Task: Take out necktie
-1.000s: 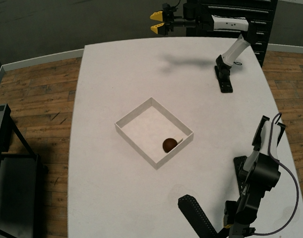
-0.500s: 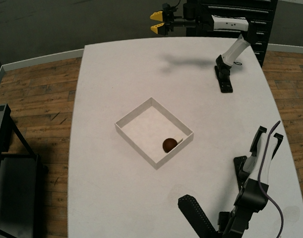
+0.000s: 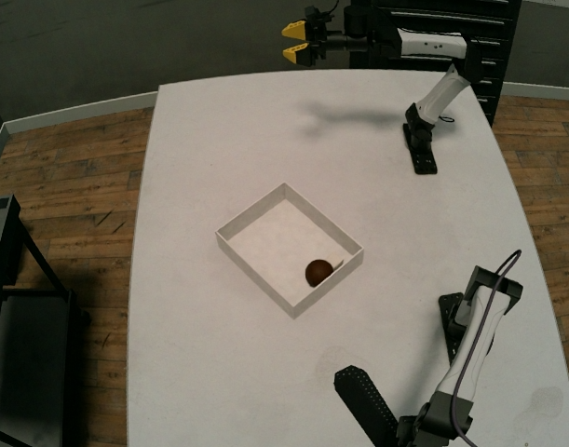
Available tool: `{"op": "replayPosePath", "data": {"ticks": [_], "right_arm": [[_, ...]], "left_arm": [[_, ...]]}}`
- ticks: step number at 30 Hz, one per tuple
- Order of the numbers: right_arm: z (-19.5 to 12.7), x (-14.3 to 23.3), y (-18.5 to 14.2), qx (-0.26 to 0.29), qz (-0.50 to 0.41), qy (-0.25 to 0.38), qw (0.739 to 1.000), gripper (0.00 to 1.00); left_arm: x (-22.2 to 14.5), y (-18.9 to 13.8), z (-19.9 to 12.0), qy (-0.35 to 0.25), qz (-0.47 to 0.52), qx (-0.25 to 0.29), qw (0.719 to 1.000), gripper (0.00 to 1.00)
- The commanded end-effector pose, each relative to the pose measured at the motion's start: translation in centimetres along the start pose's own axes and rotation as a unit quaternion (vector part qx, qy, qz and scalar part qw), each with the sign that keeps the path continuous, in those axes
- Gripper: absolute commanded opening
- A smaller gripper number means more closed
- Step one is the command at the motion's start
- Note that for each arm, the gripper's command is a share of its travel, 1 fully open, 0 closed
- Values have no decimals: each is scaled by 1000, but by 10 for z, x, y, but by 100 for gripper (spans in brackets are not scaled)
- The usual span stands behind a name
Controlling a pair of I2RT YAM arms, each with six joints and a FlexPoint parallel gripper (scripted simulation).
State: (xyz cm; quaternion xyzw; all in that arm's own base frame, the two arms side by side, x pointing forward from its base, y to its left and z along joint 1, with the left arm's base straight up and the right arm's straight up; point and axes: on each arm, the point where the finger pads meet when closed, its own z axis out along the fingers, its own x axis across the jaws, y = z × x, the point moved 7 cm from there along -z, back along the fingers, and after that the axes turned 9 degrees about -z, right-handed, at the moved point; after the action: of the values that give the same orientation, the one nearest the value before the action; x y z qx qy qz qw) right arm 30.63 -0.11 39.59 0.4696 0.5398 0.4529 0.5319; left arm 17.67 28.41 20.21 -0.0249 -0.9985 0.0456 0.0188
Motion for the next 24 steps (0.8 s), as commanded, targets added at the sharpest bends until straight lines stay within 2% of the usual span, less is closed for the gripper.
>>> {"op": "replayPosePath", "data": {"ticks": [1,11,19,24], "right_arm": [[0,0,1,-1,0,0,1000,100],[0,0,1,-1,0,0,1000,100],[0,0,1,-1,0,0,1000,100],[0,0,1,-1,0,0,1000,100]], "left_arm": [[-4,9,9,-13,4,-36,999,7],[-6,13,59,-13,4,-36,999,7],[-6,14,69,-12,4,-36,999,7],[-6,14,69,-12,4,-36,999,33]]}}
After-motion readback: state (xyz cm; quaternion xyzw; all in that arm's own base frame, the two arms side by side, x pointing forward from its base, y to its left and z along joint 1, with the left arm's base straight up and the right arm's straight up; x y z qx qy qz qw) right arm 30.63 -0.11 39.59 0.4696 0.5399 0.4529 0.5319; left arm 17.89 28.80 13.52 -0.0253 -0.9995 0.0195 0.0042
